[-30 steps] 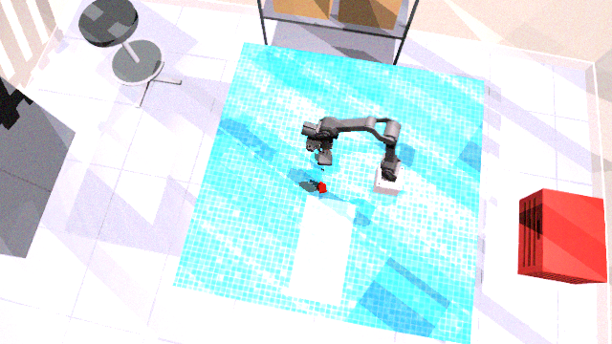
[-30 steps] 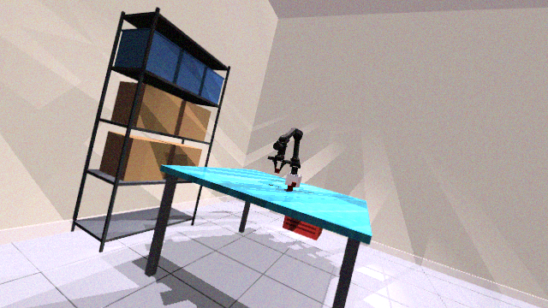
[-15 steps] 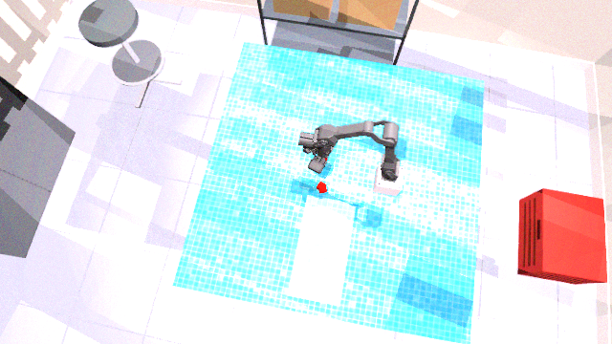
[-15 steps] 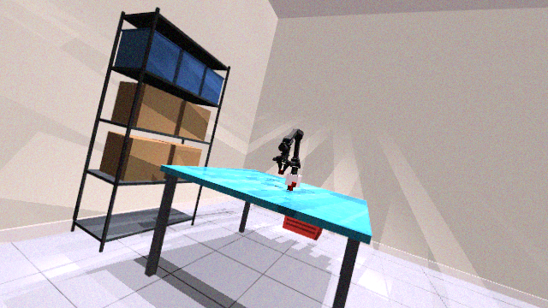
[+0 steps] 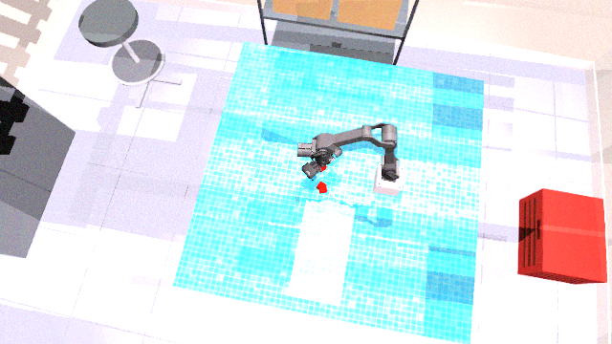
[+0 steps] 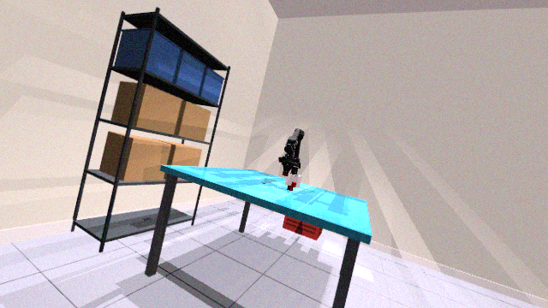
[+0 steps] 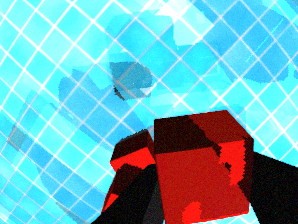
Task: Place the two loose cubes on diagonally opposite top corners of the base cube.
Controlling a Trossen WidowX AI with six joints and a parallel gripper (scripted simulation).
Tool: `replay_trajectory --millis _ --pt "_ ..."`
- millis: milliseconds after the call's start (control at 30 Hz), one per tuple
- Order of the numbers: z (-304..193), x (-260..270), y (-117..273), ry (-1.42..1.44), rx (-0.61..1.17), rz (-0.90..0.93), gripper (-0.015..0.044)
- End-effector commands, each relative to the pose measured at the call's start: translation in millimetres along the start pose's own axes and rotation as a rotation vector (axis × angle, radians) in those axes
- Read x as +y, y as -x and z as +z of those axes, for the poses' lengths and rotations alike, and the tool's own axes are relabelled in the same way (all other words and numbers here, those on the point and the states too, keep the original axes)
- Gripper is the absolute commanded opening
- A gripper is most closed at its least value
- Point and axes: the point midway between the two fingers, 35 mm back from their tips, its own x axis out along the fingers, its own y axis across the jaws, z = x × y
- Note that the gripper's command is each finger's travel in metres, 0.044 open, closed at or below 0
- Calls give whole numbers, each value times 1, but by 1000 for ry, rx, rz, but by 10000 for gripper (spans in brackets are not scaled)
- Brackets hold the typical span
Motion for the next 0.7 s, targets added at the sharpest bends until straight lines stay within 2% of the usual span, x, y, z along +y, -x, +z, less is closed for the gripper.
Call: replay_trajectory --millis 0,433,667 --pt "-7 7 -1 -115 -3 -1 105" --pt "-30 28 -3 -459 -2 1 105" --pt "-32 29 -3 -477 -2 1 105"
